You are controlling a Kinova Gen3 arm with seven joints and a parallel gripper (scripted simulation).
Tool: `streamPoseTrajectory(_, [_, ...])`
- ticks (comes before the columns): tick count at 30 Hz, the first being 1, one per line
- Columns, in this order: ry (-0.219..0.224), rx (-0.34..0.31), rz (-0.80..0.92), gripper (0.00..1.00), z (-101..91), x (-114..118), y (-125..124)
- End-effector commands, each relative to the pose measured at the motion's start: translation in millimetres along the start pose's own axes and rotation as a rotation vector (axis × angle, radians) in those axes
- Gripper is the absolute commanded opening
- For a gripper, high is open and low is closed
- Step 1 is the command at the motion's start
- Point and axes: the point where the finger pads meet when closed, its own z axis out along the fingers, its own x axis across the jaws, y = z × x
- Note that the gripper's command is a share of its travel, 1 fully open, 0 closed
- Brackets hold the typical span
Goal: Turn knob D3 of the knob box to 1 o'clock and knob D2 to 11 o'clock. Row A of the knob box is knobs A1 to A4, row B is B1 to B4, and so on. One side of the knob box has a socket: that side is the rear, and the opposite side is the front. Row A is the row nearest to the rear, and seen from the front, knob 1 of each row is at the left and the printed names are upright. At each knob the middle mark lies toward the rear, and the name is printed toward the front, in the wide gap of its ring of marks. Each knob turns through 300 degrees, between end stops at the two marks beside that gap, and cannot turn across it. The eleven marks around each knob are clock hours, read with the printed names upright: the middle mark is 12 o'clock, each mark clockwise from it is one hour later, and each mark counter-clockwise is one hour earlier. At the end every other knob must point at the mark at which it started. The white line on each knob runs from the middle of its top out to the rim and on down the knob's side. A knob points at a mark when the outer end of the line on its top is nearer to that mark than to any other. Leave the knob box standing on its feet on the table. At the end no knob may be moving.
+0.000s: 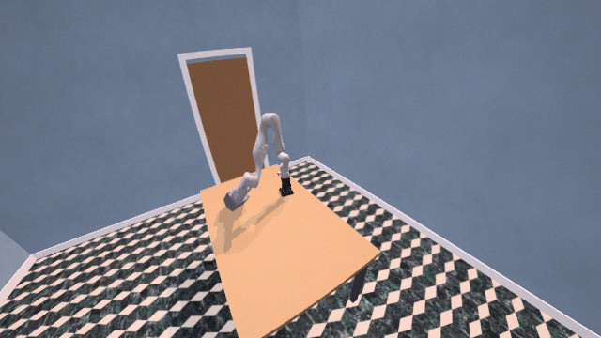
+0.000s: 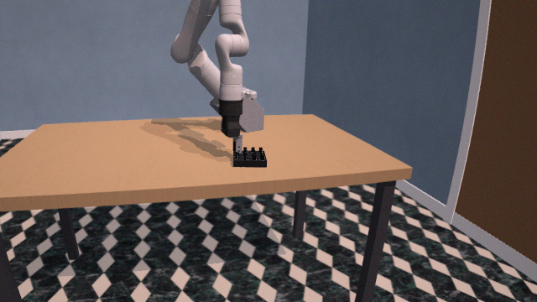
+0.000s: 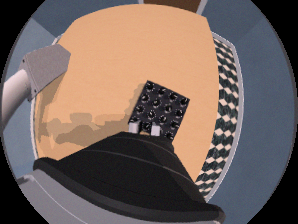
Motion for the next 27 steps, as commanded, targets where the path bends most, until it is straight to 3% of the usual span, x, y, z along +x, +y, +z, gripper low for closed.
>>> streamPoseTrajectory(1, [0.001, 0.001, 0.0, 0.46, -0.4, 0.3, -0.3])
streamPoseTrajectory(25, [0.001, 0.001, 0.0, 0.46, -0.4, 0.3, -0.3])
streamPoseTrajectory(26, [0.001, 0.001, 0.0, 0.3, -0.4, 0.3, -0.3])
streamPoseTrajectory(27, [0.001, 0.001, 0.0, 0.3, -0.4, 0.3, -0.3])
